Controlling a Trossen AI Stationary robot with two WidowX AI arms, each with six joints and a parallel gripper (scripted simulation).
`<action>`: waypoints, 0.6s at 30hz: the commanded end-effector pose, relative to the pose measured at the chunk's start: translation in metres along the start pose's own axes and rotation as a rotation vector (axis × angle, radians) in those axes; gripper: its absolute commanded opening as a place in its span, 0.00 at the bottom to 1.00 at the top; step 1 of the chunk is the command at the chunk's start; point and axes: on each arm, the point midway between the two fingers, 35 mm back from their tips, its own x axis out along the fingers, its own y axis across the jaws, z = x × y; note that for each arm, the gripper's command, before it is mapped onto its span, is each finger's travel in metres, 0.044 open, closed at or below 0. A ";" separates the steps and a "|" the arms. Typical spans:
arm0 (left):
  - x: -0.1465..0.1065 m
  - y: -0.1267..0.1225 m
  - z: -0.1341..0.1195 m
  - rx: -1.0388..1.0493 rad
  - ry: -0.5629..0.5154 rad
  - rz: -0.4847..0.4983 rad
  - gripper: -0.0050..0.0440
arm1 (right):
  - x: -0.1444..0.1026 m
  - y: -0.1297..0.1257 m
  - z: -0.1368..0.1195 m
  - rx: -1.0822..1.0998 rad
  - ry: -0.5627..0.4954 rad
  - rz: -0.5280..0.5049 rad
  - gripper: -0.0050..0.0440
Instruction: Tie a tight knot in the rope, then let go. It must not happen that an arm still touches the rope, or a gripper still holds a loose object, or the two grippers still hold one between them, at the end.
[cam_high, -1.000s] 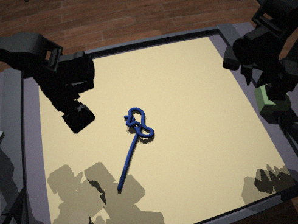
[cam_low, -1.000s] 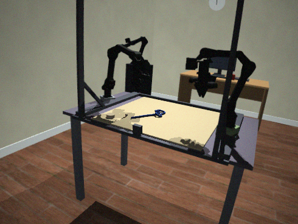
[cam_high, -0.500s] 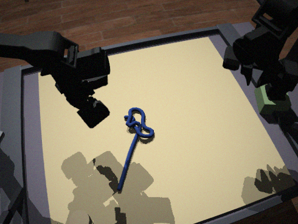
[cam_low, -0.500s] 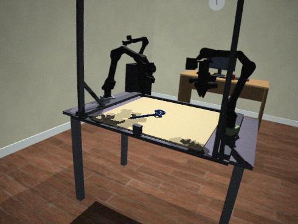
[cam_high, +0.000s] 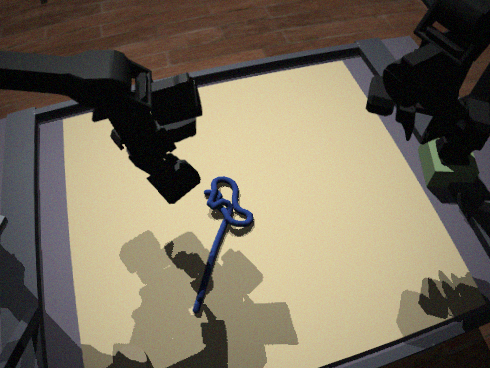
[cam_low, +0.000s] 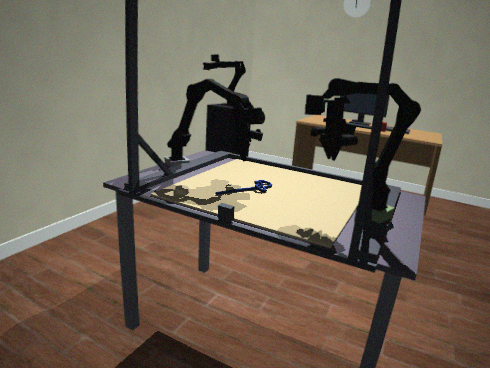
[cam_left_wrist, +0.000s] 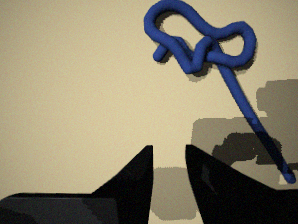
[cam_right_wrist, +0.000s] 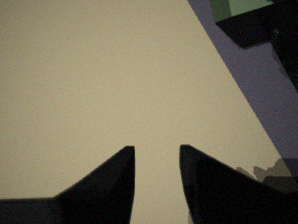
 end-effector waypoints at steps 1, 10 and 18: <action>-0.005 -0.002 0.013 0.001 -0.028 -0.015 0.31 | -0.003 0.000 0.001 0.002 0.007 0.012 0.31; 0.007 0.000 0.033 0.001 -0.032 -0.011 0.31 | -0.003 0.000 0.001 0.002 0.007 0.012 0.31; 0.020 0.001 0.053 0.002 -0.036 -0.007 0.31 | -0.003 0.000 0.001 0.002 0.007 0.012 0.31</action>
